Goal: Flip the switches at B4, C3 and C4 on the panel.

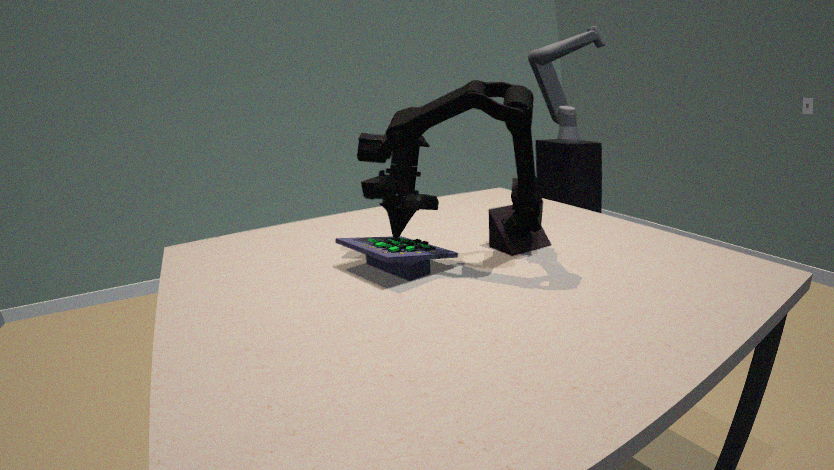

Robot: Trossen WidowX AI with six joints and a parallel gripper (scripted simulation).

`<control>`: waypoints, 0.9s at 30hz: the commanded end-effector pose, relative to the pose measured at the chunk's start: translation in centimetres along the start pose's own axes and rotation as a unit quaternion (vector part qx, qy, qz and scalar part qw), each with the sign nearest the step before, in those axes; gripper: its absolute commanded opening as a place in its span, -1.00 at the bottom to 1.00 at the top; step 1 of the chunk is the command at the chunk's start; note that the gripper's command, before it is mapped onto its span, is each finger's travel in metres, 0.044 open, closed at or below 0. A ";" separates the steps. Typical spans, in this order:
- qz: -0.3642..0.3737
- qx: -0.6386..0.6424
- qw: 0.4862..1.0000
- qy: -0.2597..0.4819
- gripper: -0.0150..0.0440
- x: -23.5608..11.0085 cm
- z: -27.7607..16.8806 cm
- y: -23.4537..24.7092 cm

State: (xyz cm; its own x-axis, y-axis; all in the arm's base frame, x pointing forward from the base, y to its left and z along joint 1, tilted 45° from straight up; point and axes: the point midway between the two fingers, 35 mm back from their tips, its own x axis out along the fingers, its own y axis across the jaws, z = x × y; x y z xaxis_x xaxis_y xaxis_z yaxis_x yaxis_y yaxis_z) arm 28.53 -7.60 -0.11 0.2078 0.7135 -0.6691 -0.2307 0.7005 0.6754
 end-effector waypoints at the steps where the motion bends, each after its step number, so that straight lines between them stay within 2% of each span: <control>1: 0.002 0.002 1.000 -0.003 -0.49 0.1 0.1 0.0; 27: 0.002 0.002 1.000 -0.003 -0.49 0.4 0.1 0.0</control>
State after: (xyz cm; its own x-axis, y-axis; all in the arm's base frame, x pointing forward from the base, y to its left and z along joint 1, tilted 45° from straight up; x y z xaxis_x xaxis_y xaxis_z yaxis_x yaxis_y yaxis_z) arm 28.58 -7.36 -0.34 0.2075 0.7135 -0.6692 -0.2302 0.7005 0.6755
